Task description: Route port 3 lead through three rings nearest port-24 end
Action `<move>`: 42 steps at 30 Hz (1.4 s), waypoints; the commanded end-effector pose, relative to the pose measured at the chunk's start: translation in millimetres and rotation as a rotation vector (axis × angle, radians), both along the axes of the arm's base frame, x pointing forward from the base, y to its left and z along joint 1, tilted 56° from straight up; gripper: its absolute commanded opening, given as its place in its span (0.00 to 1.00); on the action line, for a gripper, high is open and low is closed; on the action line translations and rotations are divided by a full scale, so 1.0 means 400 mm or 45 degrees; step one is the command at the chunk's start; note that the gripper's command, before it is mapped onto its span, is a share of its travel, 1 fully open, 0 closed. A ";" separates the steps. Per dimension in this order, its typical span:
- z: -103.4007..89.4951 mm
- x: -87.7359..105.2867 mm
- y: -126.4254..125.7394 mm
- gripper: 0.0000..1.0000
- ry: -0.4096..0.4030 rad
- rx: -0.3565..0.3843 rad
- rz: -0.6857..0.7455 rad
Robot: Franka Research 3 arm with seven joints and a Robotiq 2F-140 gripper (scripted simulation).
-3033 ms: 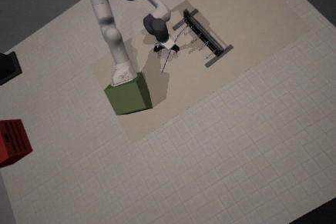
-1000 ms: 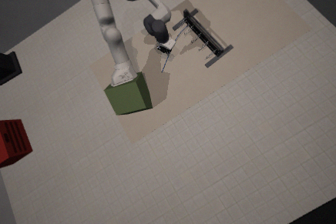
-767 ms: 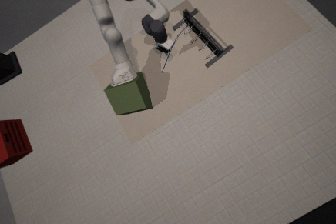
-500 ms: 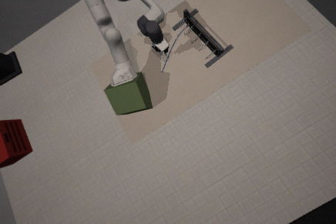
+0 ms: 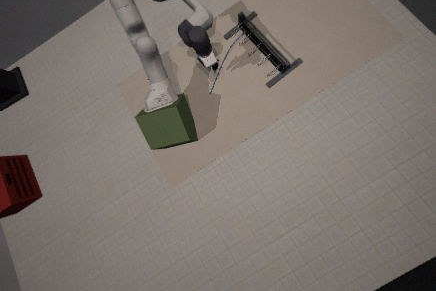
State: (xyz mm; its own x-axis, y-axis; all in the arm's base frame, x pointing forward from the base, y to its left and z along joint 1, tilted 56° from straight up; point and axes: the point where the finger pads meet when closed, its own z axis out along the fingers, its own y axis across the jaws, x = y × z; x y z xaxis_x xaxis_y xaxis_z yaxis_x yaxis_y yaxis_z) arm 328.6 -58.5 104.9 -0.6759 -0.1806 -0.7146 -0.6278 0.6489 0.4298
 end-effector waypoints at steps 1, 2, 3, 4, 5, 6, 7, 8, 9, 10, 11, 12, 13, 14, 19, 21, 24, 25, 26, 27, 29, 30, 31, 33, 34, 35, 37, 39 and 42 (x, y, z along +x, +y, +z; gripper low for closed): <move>-0.002 -0.003 0.000 0.20 0.056 0.026 -0.041; -0.002 -0.003 0.000 0.20 0.056 0.026 -0.041; -0.002 -0.003 0.000 0.20 0.056 0.026 -0.041; -0.002 -0.003 0.000 0.20 0.056 0.026 -0.041; -0.002 -0.003 0.000 0.20 0.056 0.026 -0.041; -0.002 -0.003 0.000 0.20 0.056 0.026 -0.041; -0.002 -0.003 0.000 0.20 0.056 0.026 -0.041; -0.002 -0.003 0.000 0.20 0.056 0.026 -0.041; -0.002 -0.003 0.000 0.20 0.056 0.026 -0.041; -0.002 -0.003 0.000 0.20 0.056 0.026 -0.041; -0.002 -0.003 0.000 0.20 0.056 0.026 -0.041; -0.002 -0.003 0.000 0.20 0.056 0.026 -0.041; -0.002 -0.003 0.000 0.20 0.056 0.026 -0.041; -0.002 -0.003 0.000 0.20 0.056 0.026 -0.041; -0.002 -0.003 0.000 0.20 0.056 0.026 -0.041; -0.002 -0.002 0.001 0.20 0.056 0.026 -0.041; -0.005 -0.001 0.004 0.20 0.056 0.026 -0.041; -0.006 0.000 0.006 0.20 0.056 0.026 -0.041; -0.008 0.001 0.008 0.20 0.056 0.026 -0.041; -0.010 0.003 0.011 0.20 0.056 0.026 -0.041; -0.015 0.006 0.017 0.20 0.056 0.026 -0.041; -0.018 0.008 0.021 0.20 0.056 0.026 -0.041; -0.021 0.010 0.026 0.20 0.056 0.026 -0.041; -0.028 0.016 0.036 0.20 0.056 0.026 -0.041; -0.033 0.019 0.041 0.20 0.056 0.026 -0.041; -0.033 0.019 0.041 0.20 0.056 0.026 -0.041; -0.037 0.022 0.047 0.20 0.056 0.026 -0.041; -0.047 0.028 0.060 0.20 0.056 0.026 -0.041; -0.063 0.039 0.081 0.20 0.056 0.026 -0.041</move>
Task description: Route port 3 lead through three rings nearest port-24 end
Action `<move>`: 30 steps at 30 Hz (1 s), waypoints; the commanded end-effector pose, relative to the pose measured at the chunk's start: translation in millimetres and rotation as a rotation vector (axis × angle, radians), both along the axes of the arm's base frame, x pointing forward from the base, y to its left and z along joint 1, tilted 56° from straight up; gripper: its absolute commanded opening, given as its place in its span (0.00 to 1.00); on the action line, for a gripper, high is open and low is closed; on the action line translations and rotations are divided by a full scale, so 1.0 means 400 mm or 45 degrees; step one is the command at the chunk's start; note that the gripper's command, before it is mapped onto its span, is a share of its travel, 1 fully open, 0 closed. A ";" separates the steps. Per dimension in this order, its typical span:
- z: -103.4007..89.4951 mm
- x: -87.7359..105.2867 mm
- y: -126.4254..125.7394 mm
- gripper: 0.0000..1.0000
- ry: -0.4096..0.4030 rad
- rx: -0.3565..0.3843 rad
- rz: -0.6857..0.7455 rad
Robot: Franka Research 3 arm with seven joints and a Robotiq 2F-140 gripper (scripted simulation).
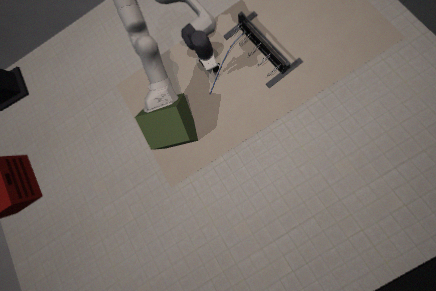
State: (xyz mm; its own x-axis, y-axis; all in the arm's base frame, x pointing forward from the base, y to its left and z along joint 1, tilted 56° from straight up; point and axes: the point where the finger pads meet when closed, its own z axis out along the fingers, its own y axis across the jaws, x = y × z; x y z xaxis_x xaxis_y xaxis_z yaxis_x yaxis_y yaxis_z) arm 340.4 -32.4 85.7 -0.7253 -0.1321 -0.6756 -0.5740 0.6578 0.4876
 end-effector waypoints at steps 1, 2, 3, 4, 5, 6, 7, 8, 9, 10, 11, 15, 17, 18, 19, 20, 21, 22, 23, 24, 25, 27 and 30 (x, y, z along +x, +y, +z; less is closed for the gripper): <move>-0.020 0.014 0.024 0.20 -0.023 -0.014 0.008; -0.026 0.018 0.031 0.20 -0.023 -0.014 0.008; -0.031 0.022 0.039 0.20 -0.023 -0.014 0.008; -0.037 0.026 0.046 0.20 -0.023 -0.014 0.008; -0.043 0.030 0.054 0.20 -0.023 -0.014 0.008; -0.049 0.034 0.062 0.20 -0.023 -0.014 0.008; -0.054 0.038 0.070 0.20 -0.023 -0.014 0.008; -0.060 0.042 0.077 0.20 -0.023 -0.014 0.008; -0.066 0.046 0.085 0.20 -0.023 -0.014 0.008; -0.066 0.046 0.085 0.20 -0.023 -0.014 0.008; -0.066 0.046 0.085 0.20 -0.023 -0.014 0.008; -0.087 0.061 0.114 0.20 -0.023 -0.014 0.008; -0.097 0.068 0.127 0.20 -0.023 -0.014 0.008; -0.102 0.071 0.134 0.20 -0.023 -0.014 0.008; -0.107 0.074 0.140 0.20 -0.023 -0.014 0.008; -0.111 0.077 0.146 0.20 -0.023 -0.014 0.008; -0.115 0.080 0.151 0.20 -0.023 -0.014 0.008; -0.119 0.083 0.156 0.20 -0.023 -0.014 0.008; -0.122 0.085 0.161 0.20 -0.023 -0.014 0.008; -0.126 0.088 0.165 0.20 -0.023 -0.014 0.008; -0.129 0.090 0.169 0.20 -0.023 -0.014 0.008; -0.131 0.092 0.173 0.20 -0.023 -0.014 0.008; -0.136 0.095 0.179 0.20 -0.023 -0.014 0.008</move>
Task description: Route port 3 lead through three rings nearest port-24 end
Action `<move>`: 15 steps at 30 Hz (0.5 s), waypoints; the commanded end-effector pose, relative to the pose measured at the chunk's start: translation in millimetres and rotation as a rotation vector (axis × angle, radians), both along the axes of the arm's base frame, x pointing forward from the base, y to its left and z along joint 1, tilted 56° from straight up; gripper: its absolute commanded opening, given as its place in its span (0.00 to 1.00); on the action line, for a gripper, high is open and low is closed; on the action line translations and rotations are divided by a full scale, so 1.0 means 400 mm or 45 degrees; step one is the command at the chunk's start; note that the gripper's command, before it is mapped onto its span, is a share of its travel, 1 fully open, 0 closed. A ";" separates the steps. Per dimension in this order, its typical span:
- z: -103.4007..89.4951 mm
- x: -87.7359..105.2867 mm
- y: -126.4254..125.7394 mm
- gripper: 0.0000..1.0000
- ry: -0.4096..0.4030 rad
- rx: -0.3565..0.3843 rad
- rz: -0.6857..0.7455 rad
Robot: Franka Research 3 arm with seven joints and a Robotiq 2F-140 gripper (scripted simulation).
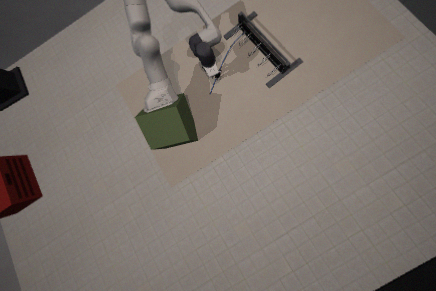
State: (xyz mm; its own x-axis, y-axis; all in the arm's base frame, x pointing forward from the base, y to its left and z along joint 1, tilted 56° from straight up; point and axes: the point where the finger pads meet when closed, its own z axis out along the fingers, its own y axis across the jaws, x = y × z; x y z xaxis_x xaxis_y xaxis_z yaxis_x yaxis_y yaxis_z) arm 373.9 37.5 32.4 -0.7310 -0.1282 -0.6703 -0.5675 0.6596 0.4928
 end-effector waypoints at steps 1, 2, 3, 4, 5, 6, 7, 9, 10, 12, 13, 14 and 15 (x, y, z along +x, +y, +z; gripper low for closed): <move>-0.005 0.012 0.007 0.20 -0.033 -0.015 0.013; -0.006 0.013 0.009 0.20 -0.033 -0.015 0.013; -0.008 0.014 0.011 0.20 -0.033 -0.015 0.013; -0.009 0.015 0.012 0.20 -0.033 -0.015 0.013; -0.010 0.016 0.013 0.20 -0.033 -0.015 0.013; -0.010 0.016 0.014 0.20 -0.033 -0.015 0.013; -0.011 0.016 0.015 0.20 -0.033 -0.015 0.013; -0.011 0.017 0.015 0.20 -0.033 -0.015 0.013; -0.011 0.017 0.015 0.20 -0.033 -0.015 0.013; -0.011 0.017 0.015 0.20 -0.033 -0.015 0.013; -0.011 0.017 0.015 0.20 -0.033 -0.015 0.013; -0.011 0.017 0.015 0.20 -0.033 -0.015 0.013; -0.011 0.017 0.015 0.20 -0.033 -0.015 0.013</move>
